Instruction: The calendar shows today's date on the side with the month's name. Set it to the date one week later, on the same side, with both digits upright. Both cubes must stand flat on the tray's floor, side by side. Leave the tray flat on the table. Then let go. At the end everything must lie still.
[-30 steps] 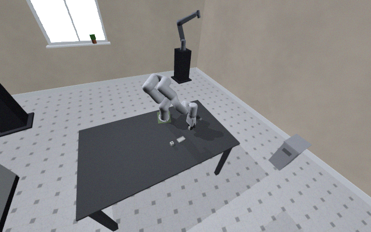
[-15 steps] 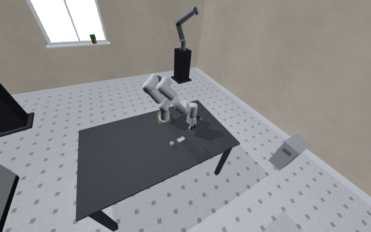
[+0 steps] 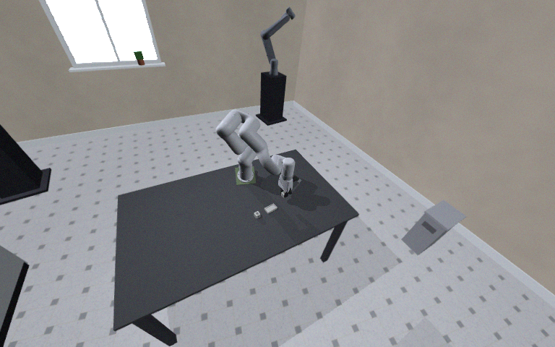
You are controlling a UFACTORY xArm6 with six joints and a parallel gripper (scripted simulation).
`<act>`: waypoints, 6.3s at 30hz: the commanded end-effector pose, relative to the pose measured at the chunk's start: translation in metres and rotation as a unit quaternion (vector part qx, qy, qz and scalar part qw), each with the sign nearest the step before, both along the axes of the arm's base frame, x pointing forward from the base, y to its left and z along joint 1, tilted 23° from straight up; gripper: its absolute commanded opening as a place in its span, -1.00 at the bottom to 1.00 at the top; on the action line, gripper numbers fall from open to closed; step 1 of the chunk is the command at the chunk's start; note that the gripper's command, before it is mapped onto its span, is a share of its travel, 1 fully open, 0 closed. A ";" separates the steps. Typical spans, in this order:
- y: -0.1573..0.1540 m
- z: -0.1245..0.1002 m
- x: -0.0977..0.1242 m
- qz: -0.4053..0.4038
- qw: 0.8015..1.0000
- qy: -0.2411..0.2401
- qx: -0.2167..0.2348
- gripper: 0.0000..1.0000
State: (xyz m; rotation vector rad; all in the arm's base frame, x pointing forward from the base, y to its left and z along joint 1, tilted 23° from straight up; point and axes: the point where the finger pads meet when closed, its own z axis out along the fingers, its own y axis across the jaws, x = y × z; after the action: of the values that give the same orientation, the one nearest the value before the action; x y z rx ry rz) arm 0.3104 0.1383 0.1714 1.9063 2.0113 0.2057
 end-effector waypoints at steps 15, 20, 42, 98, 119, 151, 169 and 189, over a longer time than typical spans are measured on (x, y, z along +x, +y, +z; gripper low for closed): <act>-0.008 -0.057 0.026 0.000 1.000 -0.002 0.001 -0.43; -0.008 -0.058 0.026 0.000 1.000 -0.002 0.001 -0.43; -0.008 -0.058 0.026 0.000 1.000 -0.002 0.001 -0.43; -0.009 -0.058 0.028 0.000 1.000 -0.002 0.001 -0.43; -0.010 -0.061 0.029 0.000 1.000 -0.002 0.001 -0.43; -0.010 -0.061 0.029 0.000 1.000 -0.002 0.001 -0.43; -0.010 -0.061 0.029 0.000 1.000 -0.002 0.001 -0.43; -0.010 -0.061 0.029 0.000 1.000 -0.002 0.001 -0.43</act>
State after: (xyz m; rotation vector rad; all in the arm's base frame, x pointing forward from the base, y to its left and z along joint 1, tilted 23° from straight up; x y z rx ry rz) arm 0.3384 0.1279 0.1092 1.9063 2.0101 0.2065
